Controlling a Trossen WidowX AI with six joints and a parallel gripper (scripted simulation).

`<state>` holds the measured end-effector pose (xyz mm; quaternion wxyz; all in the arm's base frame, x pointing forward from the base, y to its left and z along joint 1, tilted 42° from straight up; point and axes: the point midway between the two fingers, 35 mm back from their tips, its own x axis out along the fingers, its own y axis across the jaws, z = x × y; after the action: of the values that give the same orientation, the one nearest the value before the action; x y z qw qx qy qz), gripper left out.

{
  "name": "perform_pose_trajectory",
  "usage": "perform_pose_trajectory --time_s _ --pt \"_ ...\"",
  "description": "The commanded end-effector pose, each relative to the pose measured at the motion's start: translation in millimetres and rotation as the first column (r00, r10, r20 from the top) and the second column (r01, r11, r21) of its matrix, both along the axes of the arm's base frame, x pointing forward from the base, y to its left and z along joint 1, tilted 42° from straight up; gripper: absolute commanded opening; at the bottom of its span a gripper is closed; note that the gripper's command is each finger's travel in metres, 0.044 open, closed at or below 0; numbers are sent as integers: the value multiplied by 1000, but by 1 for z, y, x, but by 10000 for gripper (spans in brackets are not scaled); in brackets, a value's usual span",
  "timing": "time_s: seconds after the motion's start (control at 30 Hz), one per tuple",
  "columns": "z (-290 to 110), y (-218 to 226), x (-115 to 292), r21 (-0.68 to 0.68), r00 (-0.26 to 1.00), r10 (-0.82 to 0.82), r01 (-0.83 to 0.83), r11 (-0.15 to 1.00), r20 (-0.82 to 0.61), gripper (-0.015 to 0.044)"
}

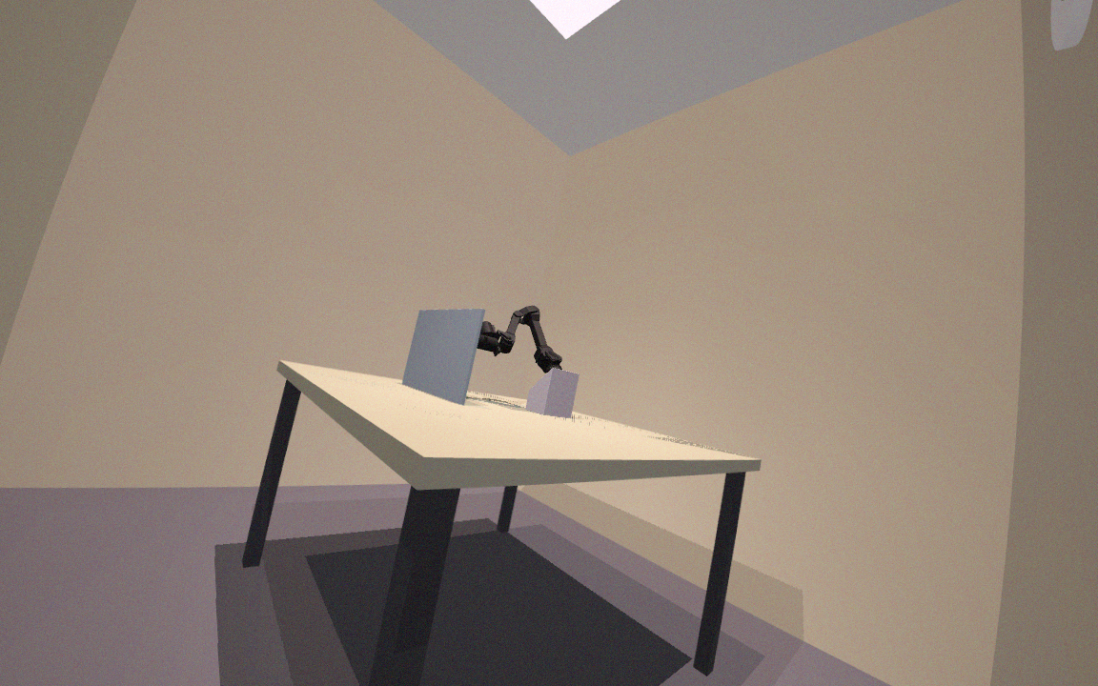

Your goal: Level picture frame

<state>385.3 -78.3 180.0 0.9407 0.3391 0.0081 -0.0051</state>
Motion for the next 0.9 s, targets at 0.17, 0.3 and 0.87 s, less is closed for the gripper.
perform_pose_trajectory --time_s 0.17,0.3,0.87 --pt "3 1 1 1 1000 10 -10 1000 12 0" --pt "2 0 1 1 1000 10 -10 1000 12 0" --pt "-2 -4 1 0 1000 10 -10 1000 12 0"
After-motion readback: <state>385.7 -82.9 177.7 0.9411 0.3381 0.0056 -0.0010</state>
